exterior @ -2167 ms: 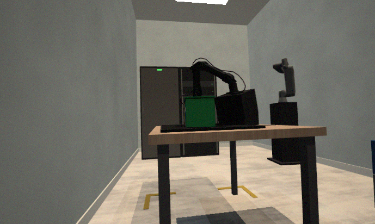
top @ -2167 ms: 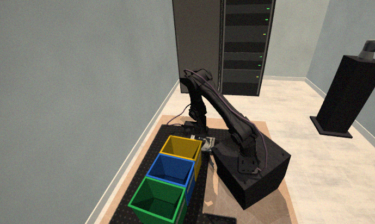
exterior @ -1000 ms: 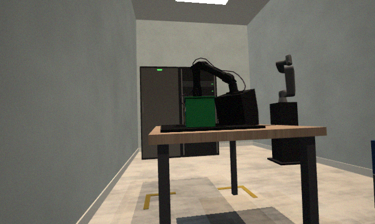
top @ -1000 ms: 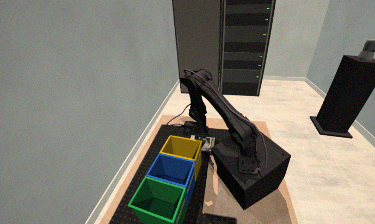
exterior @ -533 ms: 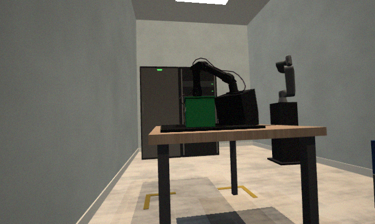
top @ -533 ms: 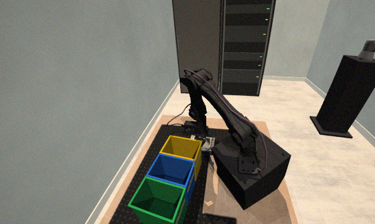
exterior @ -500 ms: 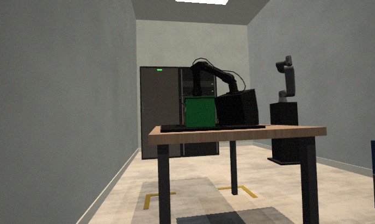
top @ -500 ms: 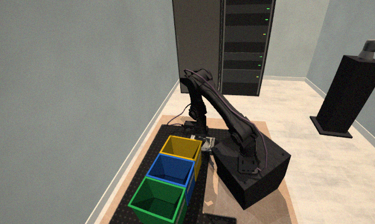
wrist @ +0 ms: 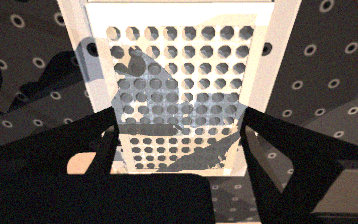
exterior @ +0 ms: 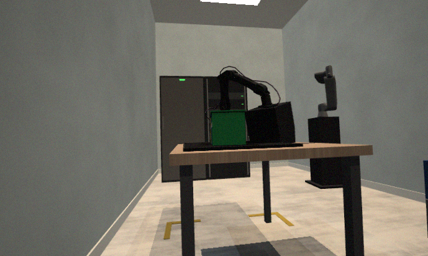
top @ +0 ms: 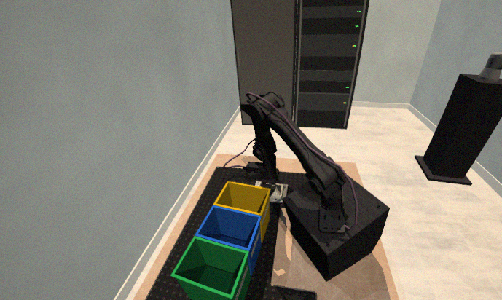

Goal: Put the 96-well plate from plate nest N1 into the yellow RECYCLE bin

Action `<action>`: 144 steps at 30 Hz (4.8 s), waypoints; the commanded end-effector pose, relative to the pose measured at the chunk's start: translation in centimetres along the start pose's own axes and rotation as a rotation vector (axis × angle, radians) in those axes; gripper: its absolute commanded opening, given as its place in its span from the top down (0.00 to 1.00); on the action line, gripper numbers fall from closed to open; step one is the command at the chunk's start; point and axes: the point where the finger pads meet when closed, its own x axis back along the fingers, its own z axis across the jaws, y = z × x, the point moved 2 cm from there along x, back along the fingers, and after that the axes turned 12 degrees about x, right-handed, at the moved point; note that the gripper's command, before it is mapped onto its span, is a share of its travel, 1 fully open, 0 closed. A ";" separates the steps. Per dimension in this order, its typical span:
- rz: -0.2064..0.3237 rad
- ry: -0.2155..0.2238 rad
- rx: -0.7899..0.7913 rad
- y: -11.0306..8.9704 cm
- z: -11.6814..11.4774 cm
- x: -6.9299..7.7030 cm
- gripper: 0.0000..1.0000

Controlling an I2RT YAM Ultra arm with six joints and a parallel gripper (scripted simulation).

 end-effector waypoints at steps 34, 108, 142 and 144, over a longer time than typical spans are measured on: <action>-0.042 -0.017 0.020 1.3 -0.8 -0.5 1.00; -0.048 -0.033 0.010 0.9 -1.3 10.5 1.00; -0.047 -0.034 0.011 0.7 -1.2 15.6 1.00; -0.047 -0.034 0.011 0.7 -1.1 15.9 1.00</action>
